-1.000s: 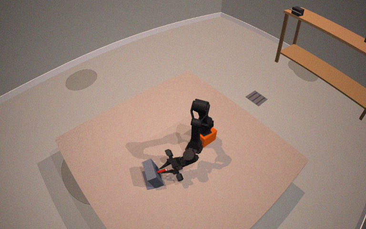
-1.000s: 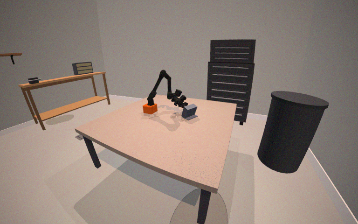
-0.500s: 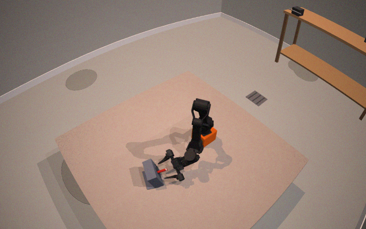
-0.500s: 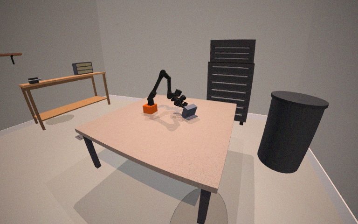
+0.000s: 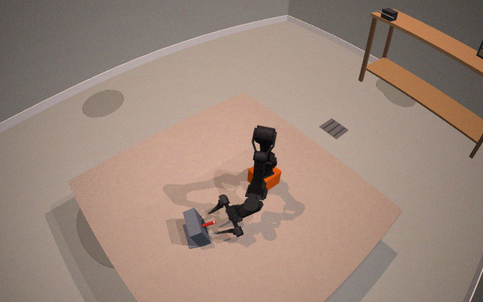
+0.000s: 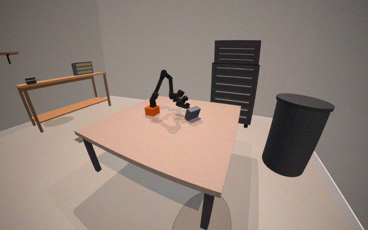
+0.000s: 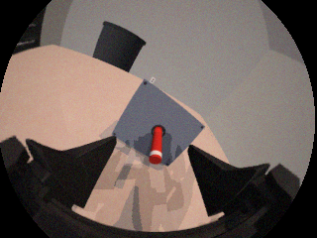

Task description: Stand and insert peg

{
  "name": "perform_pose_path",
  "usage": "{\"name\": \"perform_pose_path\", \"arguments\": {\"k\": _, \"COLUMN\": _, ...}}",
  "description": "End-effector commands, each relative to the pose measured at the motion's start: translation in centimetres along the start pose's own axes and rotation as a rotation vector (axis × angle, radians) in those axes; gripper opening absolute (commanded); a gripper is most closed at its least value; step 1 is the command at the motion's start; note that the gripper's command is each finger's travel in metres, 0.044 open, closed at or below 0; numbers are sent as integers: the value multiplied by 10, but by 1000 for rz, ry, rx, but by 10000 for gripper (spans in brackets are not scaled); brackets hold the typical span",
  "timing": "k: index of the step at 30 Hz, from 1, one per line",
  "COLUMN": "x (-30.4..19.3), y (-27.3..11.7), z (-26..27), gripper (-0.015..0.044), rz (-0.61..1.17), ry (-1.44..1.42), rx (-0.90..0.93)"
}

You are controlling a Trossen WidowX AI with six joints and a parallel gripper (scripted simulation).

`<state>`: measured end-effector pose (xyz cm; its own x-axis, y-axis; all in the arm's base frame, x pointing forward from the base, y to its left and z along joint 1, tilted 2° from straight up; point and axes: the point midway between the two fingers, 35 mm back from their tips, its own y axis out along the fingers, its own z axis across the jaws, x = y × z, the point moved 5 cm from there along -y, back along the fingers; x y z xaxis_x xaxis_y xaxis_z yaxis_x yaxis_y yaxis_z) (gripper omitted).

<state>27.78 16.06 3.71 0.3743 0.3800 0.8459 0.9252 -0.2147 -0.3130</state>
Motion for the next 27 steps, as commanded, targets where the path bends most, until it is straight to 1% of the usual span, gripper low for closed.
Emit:
{"name": "perform_pose_path", "arguments": {"k": 1, "x": 0, "y": -6, "z": -1, "gripper": 440, "rz": 1, "ry": 7, "rx": -2}}
{"name": "perform_pose_path", "arguments": {"k": 27, "x": -1, "y": -40, "z": 5, "gripper": 440, "rz": 5, "ry": 2, "rx": 1}}
